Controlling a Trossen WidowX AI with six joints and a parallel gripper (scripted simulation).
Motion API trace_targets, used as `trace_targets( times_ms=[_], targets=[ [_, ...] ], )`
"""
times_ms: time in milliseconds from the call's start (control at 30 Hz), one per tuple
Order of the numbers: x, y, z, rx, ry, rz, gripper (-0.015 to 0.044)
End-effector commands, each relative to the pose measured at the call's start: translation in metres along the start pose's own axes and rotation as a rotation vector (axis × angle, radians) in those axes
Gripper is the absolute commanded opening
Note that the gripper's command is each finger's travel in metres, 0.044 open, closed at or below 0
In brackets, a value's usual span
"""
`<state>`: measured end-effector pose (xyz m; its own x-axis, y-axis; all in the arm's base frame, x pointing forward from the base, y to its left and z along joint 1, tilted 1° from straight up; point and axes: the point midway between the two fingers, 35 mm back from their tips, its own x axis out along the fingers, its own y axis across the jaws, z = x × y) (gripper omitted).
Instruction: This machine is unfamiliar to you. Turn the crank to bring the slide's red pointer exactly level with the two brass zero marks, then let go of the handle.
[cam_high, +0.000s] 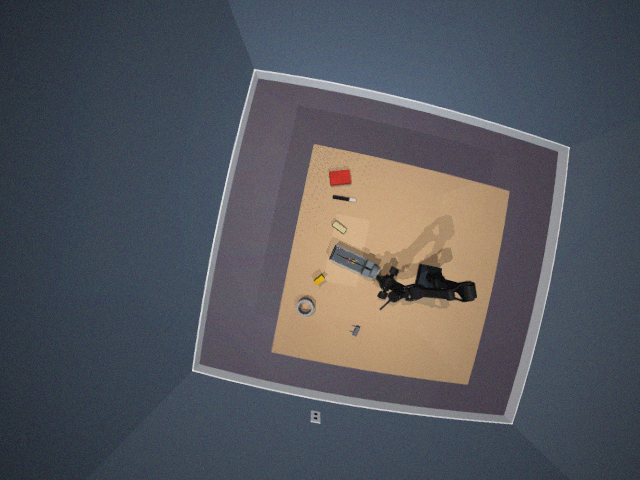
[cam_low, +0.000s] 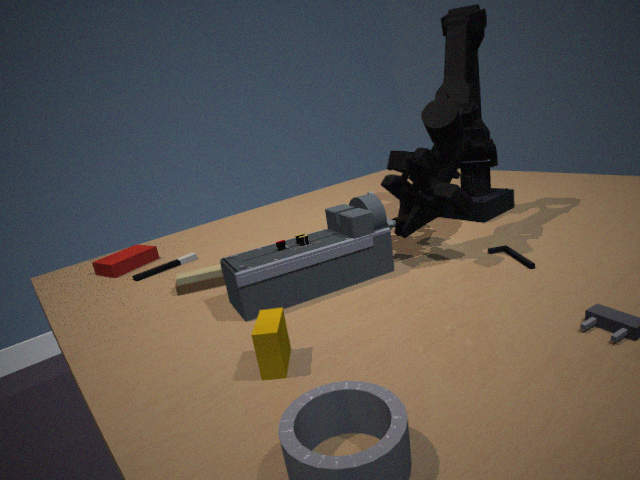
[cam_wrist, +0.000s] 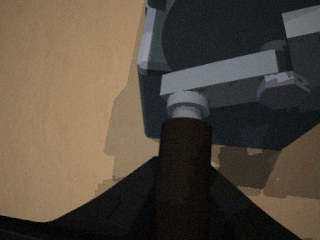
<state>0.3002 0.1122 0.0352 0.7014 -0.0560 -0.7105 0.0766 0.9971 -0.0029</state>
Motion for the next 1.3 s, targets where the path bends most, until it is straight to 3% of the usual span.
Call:
trace_targets(
  times_ms=[0, 1267],
  targets=[
    [-0.006, 0.005, 0.006, 0.002, -0.013, 0.012, 0.0000],
    [-0.029, -0.008, 0.028, 0.001, -0.013, 0.012, 0.0000]
  ],
)
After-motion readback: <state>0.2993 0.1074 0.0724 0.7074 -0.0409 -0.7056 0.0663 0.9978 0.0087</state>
